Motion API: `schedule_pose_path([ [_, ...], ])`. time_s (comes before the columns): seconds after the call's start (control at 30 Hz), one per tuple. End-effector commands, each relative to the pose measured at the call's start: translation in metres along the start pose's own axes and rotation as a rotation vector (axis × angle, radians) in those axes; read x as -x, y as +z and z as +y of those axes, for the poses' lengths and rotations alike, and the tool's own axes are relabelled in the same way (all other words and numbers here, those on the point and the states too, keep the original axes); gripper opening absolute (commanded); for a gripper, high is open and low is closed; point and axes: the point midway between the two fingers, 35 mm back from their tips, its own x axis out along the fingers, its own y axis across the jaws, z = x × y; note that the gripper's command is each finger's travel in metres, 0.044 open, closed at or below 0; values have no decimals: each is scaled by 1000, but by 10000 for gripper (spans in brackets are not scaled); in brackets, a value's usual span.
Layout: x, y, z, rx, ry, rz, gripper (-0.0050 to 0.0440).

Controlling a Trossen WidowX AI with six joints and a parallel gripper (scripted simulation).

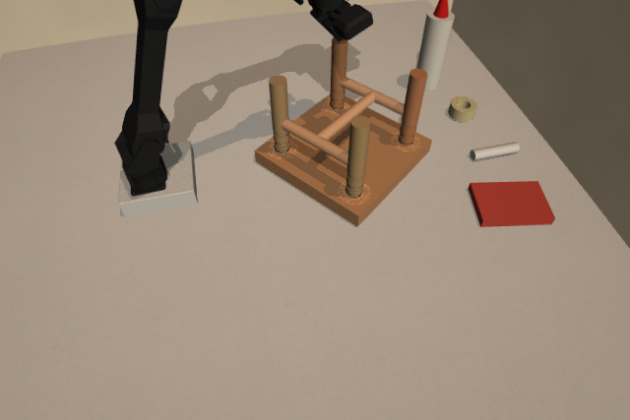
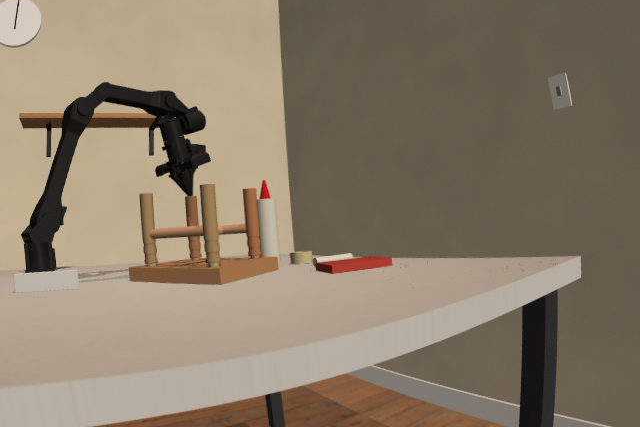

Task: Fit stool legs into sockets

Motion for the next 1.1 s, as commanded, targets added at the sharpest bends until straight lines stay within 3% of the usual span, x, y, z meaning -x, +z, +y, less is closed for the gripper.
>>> schedule_pose_path([
  [0.0,-5,-2,-2,-2,-5,29,0],
  [0.83,27,8,-1,-2,-4,-13,0],
  [0.9,23,5,-8,-17,-10,-1,0],
  [1.0,29,-3,-44,-95,-39,7,0],
  [1.07,29,-3,-44,-95,-39,7,0],
])
